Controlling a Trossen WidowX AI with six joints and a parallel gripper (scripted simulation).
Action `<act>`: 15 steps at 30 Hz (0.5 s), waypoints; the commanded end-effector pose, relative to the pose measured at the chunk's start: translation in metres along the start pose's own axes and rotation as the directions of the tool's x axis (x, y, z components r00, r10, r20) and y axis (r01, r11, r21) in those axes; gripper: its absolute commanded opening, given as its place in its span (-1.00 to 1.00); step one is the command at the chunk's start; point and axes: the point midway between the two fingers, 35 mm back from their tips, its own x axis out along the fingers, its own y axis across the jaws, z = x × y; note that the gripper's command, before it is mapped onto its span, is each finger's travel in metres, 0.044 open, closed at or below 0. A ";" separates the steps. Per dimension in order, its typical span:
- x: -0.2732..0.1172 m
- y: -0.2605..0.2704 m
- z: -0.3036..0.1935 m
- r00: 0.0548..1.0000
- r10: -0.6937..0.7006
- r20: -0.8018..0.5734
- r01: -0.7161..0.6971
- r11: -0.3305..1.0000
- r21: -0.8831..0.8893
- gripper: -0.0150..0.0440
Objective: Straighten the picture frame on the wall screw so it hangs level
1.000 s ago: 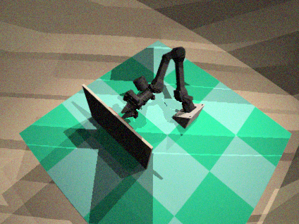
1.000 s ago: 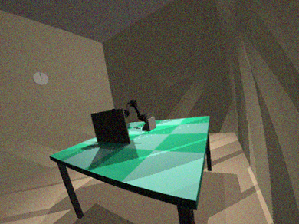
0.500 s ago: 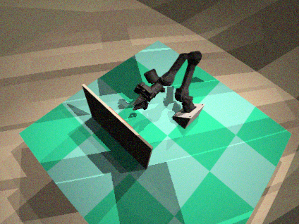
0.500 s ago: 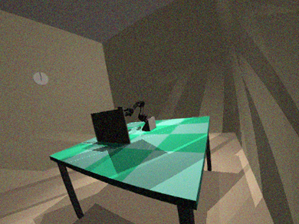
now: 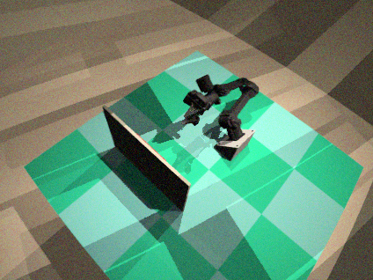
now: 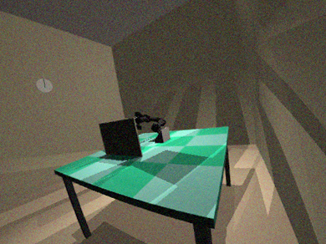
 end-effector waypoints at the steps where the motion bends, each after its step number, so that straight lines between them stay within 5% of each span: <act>1: -0.002 -0.001 -0.001 1.000 -0.003 -0.001 0.003 1.000 -0.003 0.39; 15: -0.005 -0.002 -0.001 1.000 -0.007 0.000 0.007 1.000 -0.006 0.39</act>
